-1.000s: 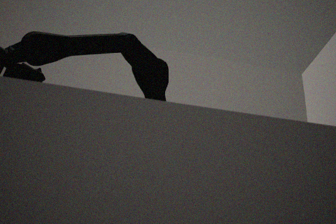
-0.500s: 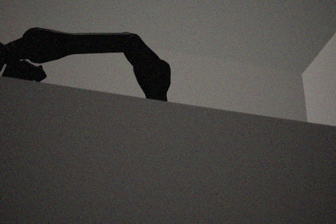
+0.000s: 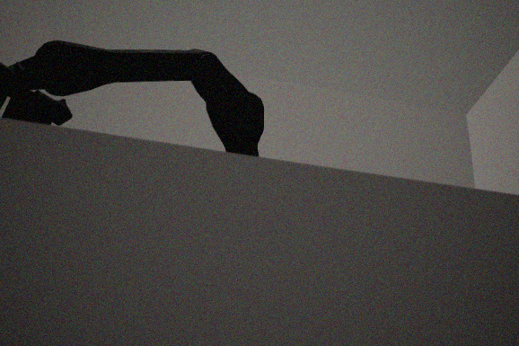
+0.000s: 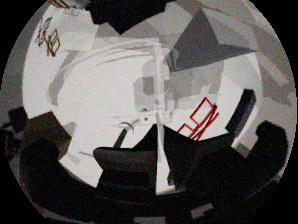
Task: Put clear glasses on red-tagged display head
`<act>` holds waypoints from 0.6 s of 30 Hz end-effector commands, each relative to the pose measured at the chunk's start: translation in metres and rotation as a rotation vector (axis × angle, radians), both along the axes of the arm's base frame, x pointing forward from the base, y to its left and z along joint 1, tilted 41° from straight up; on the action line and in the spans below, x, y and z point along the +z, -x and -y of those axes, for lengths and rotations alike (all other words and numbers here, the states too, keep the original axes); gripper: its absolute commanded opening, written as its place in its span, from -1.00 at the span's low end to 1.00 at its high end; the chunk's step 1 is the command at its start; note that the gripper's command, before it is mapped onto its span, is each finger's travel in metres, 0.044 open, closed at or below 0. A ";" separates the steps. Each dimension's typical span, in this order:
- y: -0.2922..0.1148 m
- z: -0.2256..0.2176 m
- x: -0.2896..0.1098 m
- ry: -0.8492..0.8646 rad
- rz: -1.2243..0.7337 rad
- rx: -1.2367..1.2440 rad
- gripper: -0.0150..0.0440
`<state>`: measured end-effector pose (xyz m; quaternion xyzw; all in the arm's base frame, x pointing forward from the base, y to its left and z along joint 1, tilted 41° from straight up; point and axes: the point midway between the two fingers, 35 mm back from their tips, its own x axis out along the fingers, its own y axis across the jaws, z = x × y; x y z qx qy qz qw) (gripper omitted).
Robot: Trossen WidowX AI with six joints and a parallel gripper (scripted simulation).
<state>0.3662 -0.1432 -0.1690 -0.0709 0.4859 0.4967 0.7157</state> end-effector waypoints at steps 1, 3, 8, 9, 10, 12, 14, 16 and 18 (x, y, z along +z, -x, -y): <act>-0.001 0.001 0.002 -0.002 0.005 -0.006 -0.49; -0.001 0.001 0.002 -0.002 0.005 -0.006 -0.49; 0.000 0.002 0.001 -0.002 0.005 -0.006 -0.49; 0.000 0.003 0.000 -0.002 0.005 -0.006 -0.49; 0.001 0.003 0.000 -0.001 0.005 -0.006 -0.49; 0.003 0.005 -0.002 -0.001 0.004 -0.006 -0.49; 0.004 0.006 -0.003 -0.001 0.004 -0.006 -0.49; 0.005 0.008 -0.003 -0.001 0.004 -0.006 -0.49; 0.005 0.012 0.001 -0.001 0.004 -0.006 -0.49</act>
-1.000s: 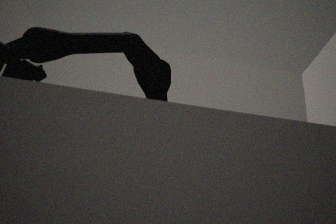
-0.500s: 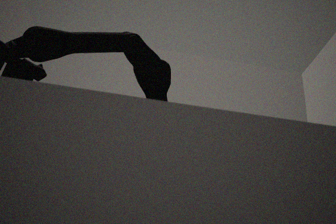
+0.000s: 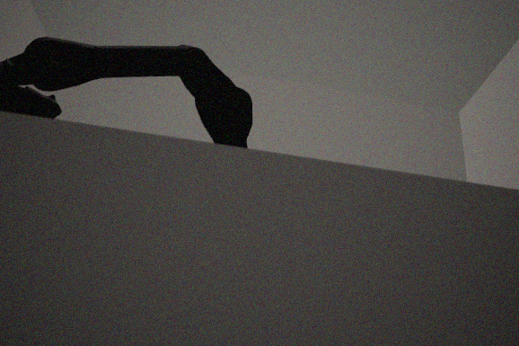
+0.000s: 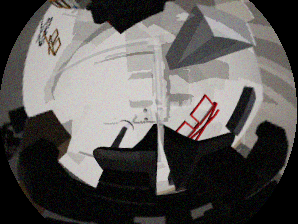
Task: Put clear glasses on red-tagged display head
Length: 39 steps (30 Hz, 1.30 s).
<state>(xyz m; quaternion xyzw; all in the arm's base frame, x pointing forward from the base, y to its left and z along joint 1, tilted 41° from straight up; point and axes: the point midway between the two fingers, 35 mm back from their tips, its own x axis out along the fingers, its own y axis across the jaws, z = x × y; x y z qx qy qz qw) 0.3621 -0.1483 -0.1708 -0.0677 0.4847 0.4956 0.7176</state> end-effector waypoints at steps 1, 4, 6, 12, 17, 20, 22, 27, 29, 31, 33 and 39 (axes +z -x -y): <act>0.001 0.010 0.006 0.005 0.004 0.001 -0.49; 0.002 0.022 0.019 0.006 0.003 0.001 -0.49; 0.003 0.031 0.029 0.006 0.003 0.001 -0.49; 0.005 0.042 0.043 0.006 0.003 0.001 -0.49; 0.004 0.038 0.049 0.009 0.039 0.043 -0.49; 0.002 0.029 0.058 0.014 0.098 0.114 -0.49; 0.002 0.023 0.064 0.017 0.142 0.166 -0.49; 0.001 0.007 0.080 0.024 0.251 0.297 -0.49; 0.001 0.001 0.087 0.027 0.295 0.349 -0.49; 0.002 -0.006 0.093 0.030 0.339 0.401 -0.49; 0.003 -0.013 0.099 0.032 0.382 0.454 -0.49; 0.007 -0.034 0.116 0.039 0.514 0.610 -0.49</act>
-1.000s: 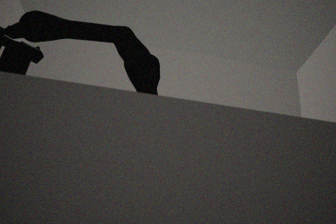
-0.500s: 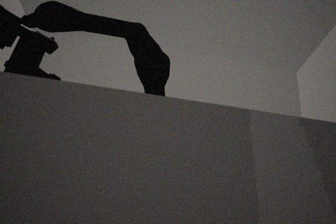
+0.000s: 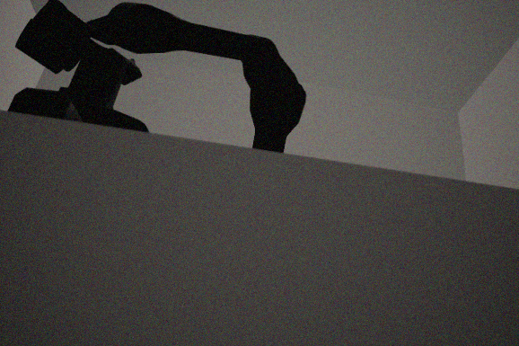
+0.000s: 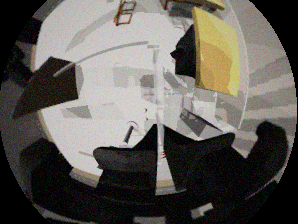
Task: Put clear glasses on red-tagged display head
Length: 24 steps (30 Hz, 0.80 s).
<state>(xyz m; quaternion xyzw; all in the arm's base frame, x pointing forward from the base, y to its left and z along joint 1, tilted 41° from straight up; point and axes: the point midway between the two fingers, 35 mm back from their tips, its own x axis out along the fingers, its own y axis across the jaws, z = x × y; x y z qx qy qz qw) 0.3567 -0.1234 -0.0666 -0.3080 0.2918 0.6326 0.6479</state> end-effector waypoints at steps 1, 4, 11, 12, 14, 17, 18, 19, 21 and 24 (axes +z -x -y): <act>0.003 -0.012 0.015 0.005 0.099 0.101 -0.49; 0.006 -0.023 0.023 0.007 0.164 0.180 -0.49; 0.016 -0.048 0.040 0.012 0.318 0.365 -0.49; 0.018 -0.051 0.042 0.012 0.340 0.391 -0.49; 0.022 -0.058 0.047 0.013 0.384 0.443 -0.49; 0.028 -0.069 0.053 0.015 0.450 0.522 -0.49; 0.030 -0.072 0.055 0.015 0.472 0.548 -0.49; 0.032 -0.076 0.057 0.015 0.494 0.575 -0.49; 0.037 -0.082 0.061 0.016 0.538 0.627 -0.49; 0.041 -0.087 0.064 0.016 0.571 0.666 -0.49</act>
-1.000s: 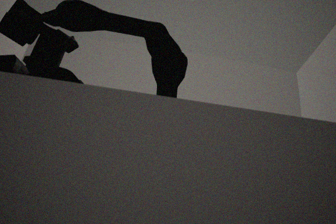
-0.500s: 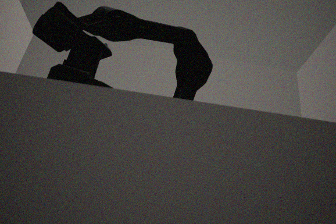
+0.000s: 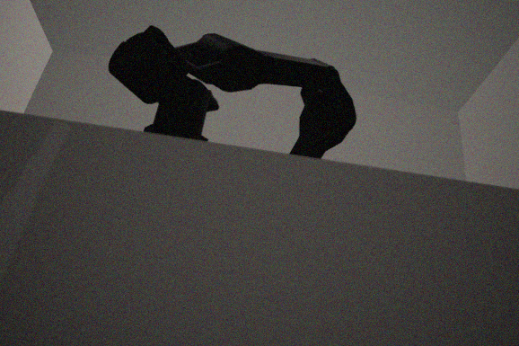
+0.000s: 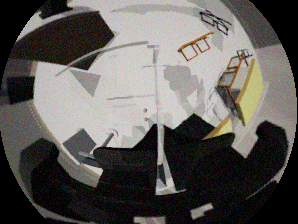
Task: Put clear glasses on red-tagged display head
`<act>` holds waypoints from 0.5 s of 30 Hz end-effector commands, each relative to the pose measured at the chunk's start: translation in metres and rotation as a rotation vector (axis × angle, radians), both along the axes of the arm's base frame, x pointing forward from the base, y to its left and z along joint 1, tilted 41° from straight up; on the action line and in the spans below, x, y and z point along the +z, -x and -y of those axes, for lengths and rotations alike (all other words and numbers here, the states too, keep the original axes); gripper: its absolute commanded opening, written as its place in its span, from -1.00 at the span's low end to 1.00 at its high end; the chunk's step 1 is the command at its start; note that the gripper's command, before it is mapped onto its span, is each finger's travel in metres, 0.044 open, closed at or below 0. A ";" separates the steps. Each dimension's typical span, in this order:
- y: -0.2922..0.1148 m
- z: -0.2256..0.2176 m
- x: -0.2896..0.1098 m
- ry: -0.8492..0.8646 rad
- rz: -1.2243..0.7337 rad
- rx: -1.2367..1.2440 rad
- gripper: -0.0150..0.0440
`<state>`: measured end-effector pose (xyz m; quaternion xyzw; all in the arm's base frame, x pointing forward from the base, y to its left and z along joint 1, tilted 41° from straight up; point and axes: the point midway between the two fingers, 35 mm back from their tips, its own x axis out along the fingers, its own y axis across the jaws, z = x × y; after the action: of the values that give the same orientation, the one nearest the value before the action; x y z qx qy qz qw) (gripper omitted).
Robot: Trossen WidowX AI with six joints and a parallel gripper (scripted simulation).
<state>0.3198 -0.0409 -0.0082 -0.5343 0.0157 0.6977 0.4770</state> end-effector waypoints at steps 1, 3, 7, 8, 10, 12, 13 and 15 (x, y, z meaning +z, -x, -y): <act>0.004 -0.005 0.006 0.000 0.053 0.046 -0.49; 0.004 -0.005 0.005 0.000 0.053 0.046 -0.49; 0.003 -0.007 0.002 0.001 0.053 0.046 -0.49; 0.003 -0.008 0.002 0.001 0.053 0.046 -0.49; 0.002 -0.009 0.000 0.001 0.053 0.046 -0.49; 0.002 -0.011 -0.002 0.001 0.053 0.046 -0.49; 0.002 -0.011 -0.003 0.001 0.053 0.046 -0.49; 0.002 -0.013 -0.005 0.001 0.053 0.046 -0.49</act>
<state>0.3187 -0.0303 -0.0097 -0.5564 -0.0103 0.6944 0.4563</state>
